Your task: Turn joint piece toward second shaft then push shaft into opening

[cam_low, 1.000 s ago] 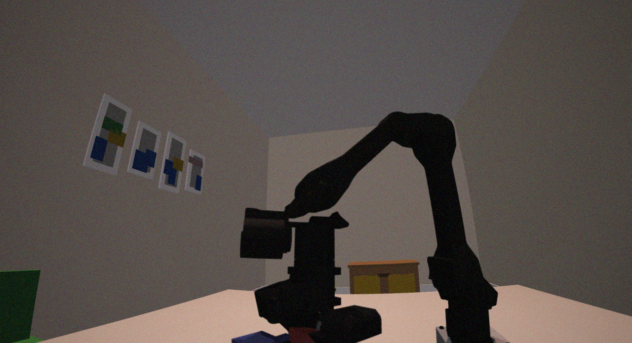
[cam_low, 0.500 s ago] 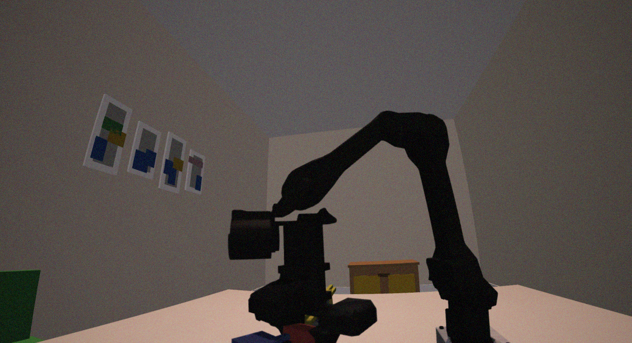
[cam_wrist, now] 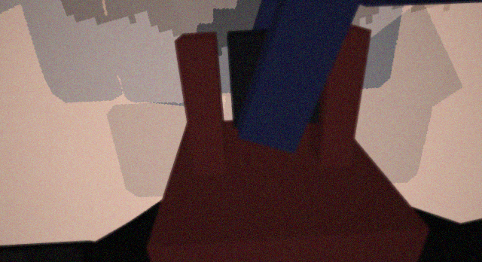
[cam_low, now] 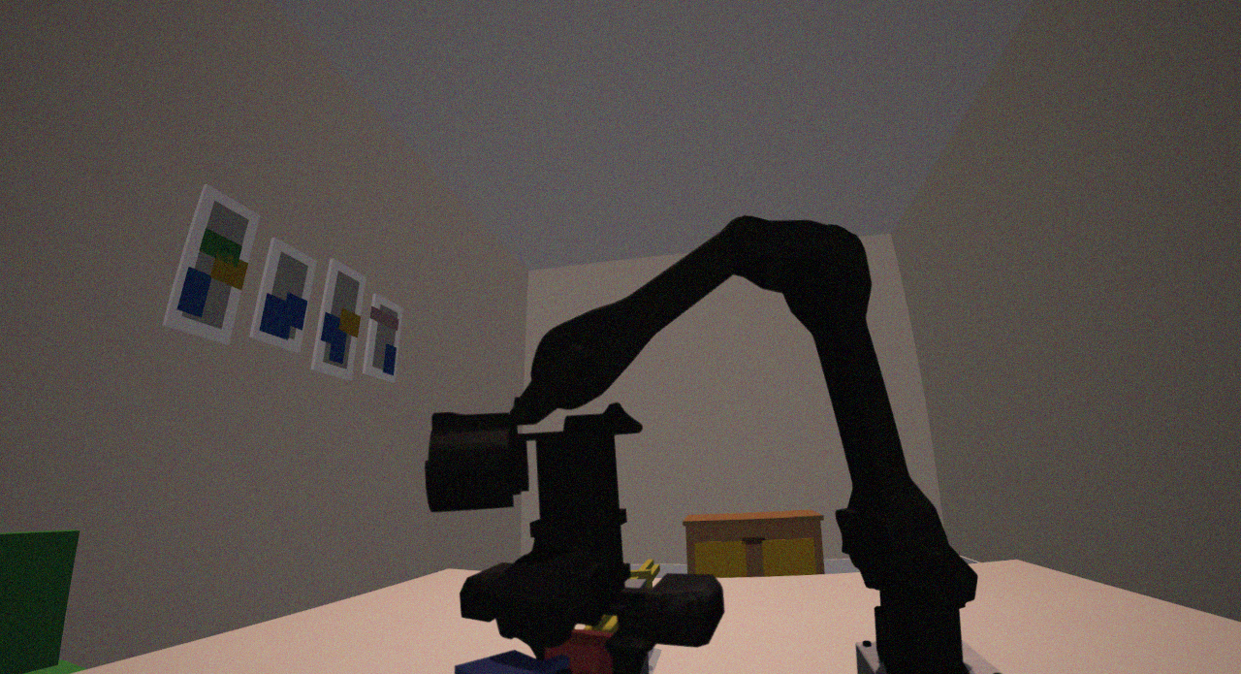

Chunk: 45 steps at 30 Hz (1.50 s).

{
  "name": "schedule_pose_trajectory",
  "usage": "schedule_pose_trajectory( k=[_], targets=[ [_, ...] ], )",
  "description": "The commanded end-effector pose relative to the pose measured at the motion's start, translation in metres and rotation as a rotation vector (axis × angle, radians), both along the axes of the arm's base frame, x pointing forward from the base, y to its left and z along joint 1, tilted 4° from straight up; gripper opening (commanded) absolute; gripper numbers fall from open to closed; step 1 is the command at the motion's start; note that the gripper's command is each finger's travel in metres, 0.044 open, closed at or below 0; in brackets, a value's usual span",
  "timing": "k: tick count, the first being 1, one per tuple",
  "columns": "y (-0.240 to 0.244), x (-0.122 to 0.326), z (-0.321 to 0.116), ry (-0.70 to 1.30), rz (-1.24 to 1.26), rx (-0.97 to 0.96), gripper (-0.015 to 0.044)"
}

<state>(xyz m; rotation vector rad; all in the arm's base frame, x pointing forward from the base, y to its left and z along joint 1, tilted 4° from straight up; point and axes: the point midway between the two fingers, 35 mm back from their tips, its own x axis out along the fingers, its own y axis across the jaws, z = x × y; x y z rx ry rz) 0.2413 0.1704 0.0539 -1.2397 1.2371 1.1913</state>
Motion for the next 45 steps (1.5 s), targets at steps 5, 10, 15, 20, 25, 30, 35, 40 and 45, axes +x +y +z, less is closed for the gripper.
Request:
schedule_pose_trajectory(
  k=[5,10,15,20,25,30,35,40,45],
  targets=[
    [0.0,0.0065,0.0026,-0.014,0.133,-0.05,0.0],
    [0.0002,0.0087,0.0035,-0.02,0.178,-0.068,0.0],
    [0.0001,0.0087,0.0034,-0.02,0.184,-0.069,0.0],
    [0.0001,0.0083,0.0032,-0.018,0.175,-0.065,0.0],
    [0.0001,0.0083,0.0032,-0.018,0.175,-0.065,0.0],
    [0.0001,0.0083,0.0032,-0.018,0.175,-0.065,0.0052],
    [0.0001,0.0083,0.0032,-0.018,0.175,-0.065,0.0147],
    [0.0001,0.0083,0.0032,-0.018,0.175,-0.065,0.0252],
    [0.0001,0.0083,0.0032,-0.018,0.175,-0.065,0.0383]
  ],
)
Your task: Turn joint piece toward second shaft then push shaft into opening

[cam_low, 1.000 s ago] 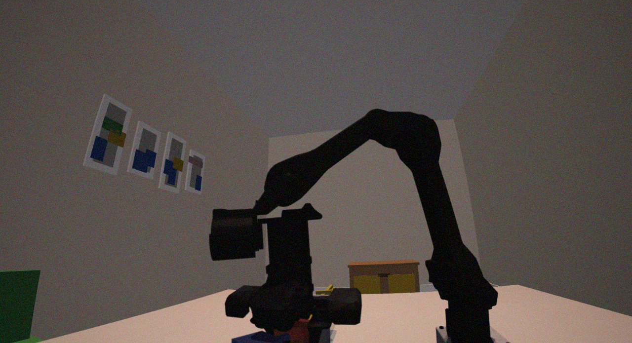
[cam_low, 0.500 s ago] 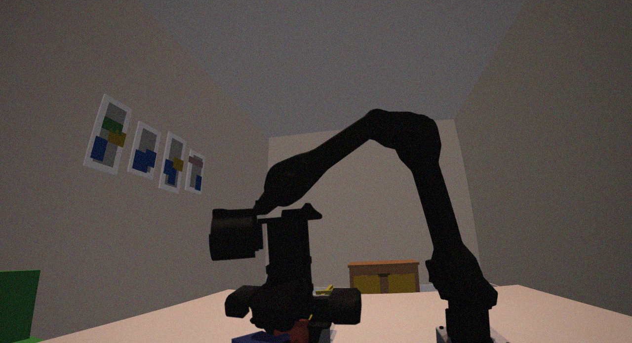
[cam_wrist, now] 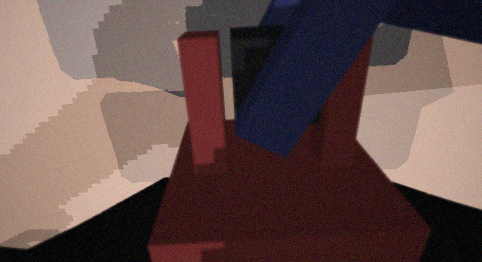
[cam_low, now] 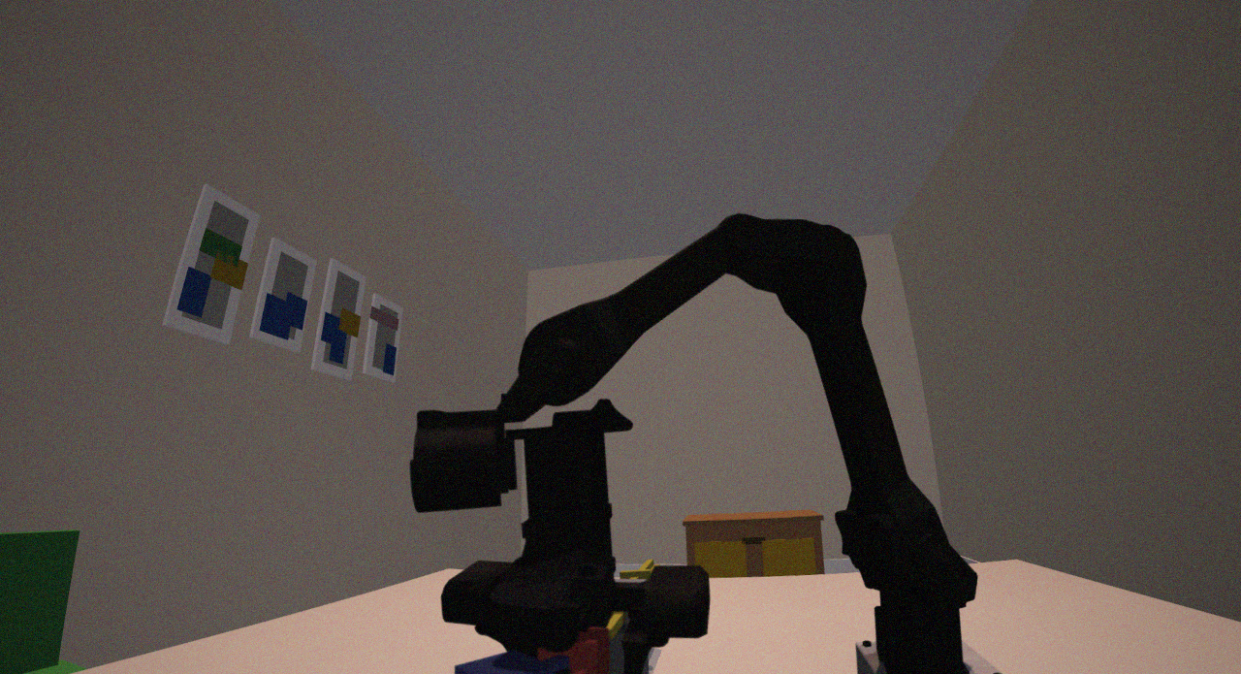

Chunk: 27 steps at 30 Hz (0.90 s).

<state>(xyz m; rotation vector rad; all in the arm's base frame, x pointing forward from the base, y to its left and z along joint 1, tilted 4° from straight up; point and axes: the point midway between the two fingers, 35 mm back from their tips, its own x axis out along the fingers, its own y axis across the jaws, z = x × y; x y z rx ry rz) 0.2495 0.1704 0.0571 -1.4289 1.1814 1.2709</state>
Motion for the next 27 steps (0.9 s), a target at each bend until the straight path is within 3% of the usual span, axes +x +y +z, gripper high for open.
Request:
schedule_pose_trajectory(
  k=[1,3,15,27],
  targets=[
    [0.0,0.0,0.0,0.0,-0.001,0.001,0.0409],
    [0.0,0.0,0.0,0.0,-0.001,0.001,0.044],
    [0.0,0.0,0.0,0.002,-0.001,0.006,0.044],
    [-0.006,0.001,0.024,0.069,0.005,0.38,0.044]
  ],
)
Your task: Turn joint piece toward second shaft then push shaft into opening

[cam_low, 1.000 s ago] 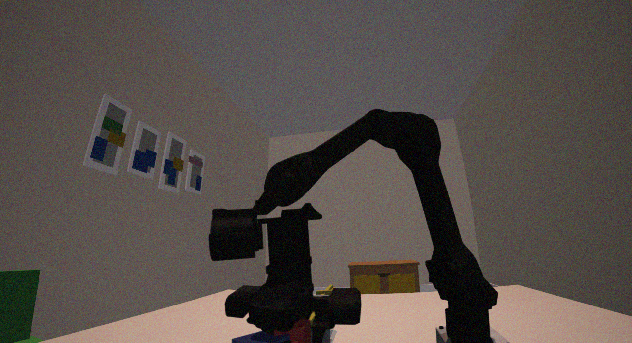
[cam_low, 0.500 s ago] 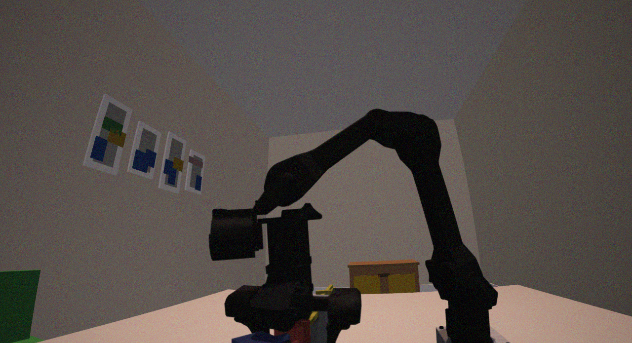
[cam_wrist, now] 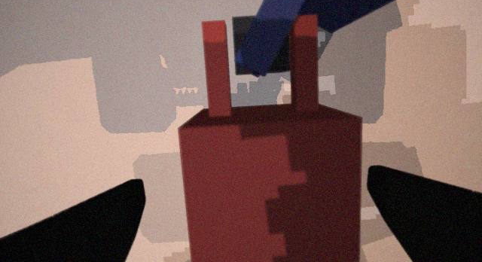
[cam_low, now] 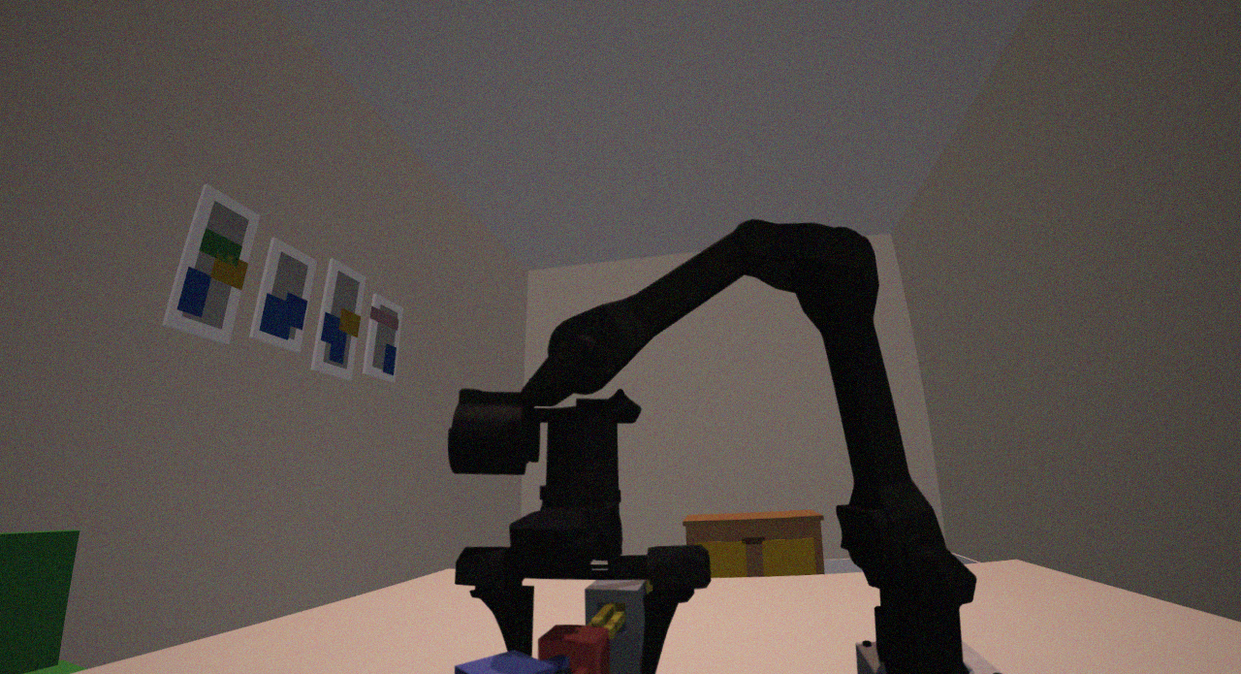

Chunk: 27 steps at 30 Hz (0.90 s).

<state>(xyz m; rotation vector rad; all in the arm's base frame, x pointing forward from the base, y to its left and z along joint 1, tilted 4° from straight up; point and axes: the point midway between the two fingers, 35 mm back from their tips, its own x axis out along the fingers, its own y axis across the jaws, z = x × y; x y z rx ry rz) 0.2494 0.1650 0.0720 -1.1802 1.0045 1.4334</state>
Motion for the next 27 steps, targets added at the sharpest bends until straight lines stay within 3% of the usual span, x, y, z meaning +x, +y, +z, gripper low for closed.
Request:
schedule_pose_trajectory(
  k=[1,11,27],
  targets=[
    [-0.001,0.001,0.012,-0.005,0.007,0.125,0.044],
    [-0.001,0.002,0.015,0.0,-0.012,0.141,0.044],
    [0.002,0.008,0.061,0.098,-0.532,0.032,0.044]
  ],
)
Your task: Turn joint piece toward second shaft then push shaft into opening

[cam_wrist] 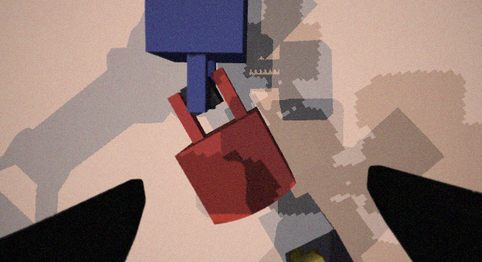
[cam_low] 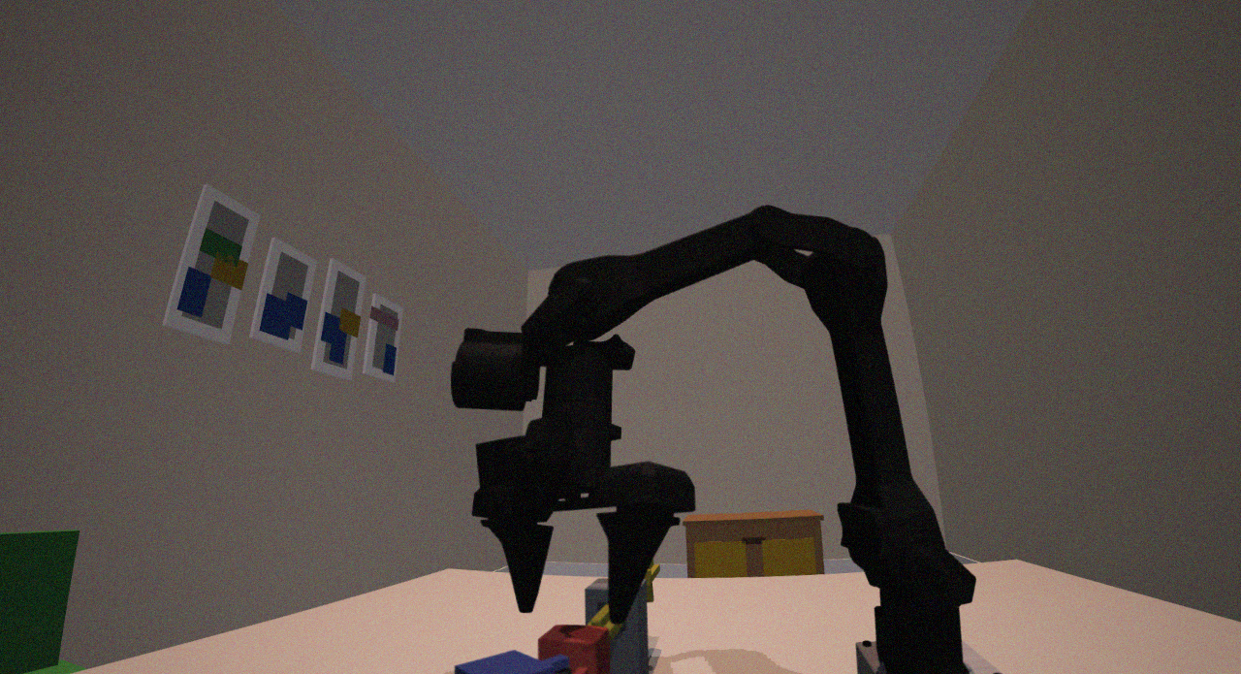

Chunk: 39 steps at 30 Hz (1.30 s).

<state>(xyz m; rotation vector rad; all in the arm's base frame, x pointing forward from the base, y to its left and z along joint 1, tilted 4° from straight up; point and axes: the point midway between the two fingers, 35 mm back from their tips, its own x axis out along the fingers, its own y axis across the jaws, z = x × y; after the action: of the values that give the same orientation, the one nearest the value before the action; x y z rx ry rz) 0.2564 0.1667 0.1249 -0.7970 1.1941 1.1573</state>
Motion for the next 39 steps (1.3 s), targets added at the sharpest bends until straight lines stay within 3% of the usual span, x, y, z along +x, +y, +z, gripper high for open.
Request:
schedule_pose_trajectory(
  k=[1,28,39],
  targets=[
    [0.0,0.001,0.011,0.024,-0.122,-0.029,0.044],
    [-0.005,-0.009,0.093,0.131,-1.013,-0.174,0.044],
    [-0.006,-0.009,0.093,0.147,-1.039,-0.17,0.044]
  ],
)
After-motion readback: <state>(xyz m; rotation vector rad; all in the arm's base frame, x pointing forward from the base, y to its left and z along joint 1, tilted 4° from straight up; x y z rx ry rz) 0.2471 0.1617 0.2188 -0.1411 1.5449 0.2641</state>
